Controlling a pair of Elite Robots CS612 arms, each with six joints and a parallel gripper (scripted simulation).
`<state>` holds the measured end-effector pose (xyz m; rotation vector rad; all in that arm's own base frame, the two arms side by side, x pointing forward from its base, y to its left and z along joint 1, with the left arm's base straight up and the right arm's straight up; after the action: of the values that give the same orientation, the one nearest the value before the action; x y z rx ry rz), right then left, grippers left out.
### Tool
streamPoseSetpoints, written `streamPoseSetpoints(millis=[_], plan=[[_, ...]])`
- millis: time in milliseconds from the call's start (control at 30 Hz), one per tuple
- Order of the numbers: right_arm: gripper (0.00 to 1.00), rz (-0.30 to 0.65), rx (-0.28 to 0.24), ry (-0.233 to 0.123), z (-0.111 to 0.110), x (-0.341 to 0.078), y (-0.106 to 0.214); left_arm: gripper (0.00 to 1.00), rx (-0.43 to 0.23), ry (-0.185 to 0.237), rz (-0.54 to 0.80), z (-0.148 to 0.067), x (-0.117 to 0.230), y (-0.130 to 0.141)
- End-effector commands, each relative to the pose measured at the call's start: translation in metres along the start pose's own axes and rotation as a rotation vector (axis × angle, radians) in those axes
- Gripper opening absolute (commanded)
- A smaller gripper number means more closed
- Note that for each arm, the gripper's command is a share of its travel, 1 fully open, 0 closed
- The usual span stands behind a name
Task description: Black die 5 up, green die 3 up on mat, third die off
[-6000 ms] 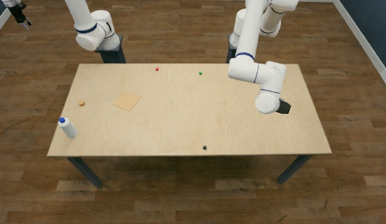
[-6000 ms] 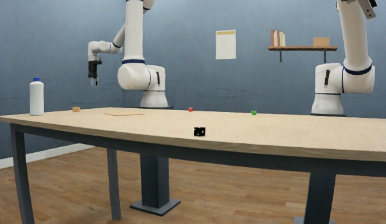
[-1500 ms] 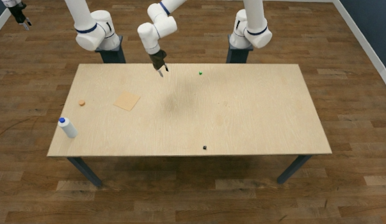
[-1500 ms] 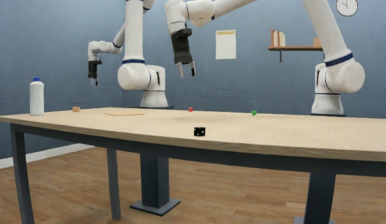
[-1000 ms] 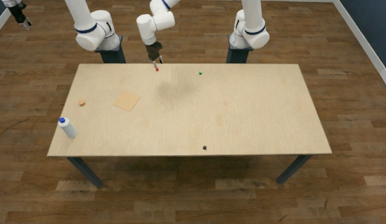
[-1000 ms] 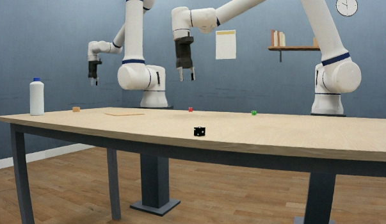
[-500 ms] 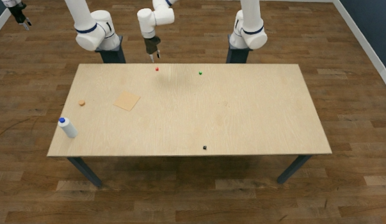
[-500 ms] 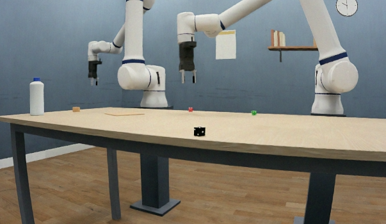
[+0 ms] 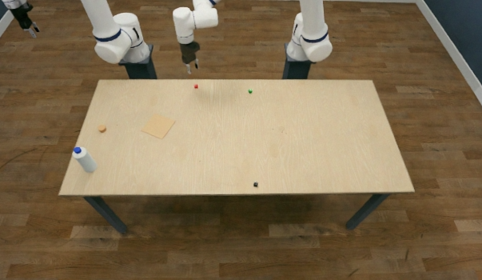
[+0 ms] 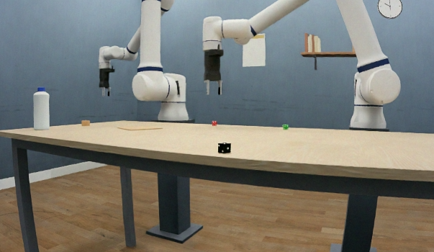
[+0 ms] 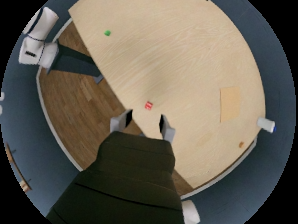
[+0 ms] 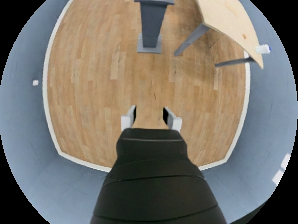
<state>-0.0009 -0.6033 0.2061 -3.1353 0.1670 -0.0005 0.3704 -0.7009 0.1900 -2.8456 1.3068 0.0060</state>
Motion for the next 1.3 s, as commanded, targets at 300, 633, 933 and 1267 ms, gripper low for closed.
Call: streamPoseSetpoints(millis=[300, 633, 933, 1267], plan=[[1.00, 0.000, -0.002, 0.000, -0.001, 0.000, 0.001, 1.00, -0.009, 0.009, 0.006, 0.000, -0.005, 0.011], [1.00, 0.000, -0.002, 0.000, -0.001, 0.000, 0.001, 1.00, -0.009, 0.009, 0.006, 0.000, -0.006, 0.012], [1.00, 0.000, -0.002, 0.000, -0.001, 0.000, 0.001, 1.00, -0.009, 0.009, 0.006, 0.000, -0.006, 0.012], [1.00, 0.000, -0.002, 0.000, -0.001, 0.000, 0.001, 1.00, -0.008, 0.008, 0.006, 0.039, -0.004, 0.012]])
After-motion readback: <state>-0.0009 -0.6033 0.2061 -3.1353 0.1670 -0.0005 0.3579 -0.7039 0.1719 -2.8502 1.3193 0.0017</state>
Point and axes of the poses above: on each arm, the point where the finger pads meet when closed, its own z axis out along the fingers, its own x axis across the jaws, y = z × x, the point moved 3 cm from there along -z, back along the fingers, and after that the axes turned 6 degrees about z, right-handed, at the moved point
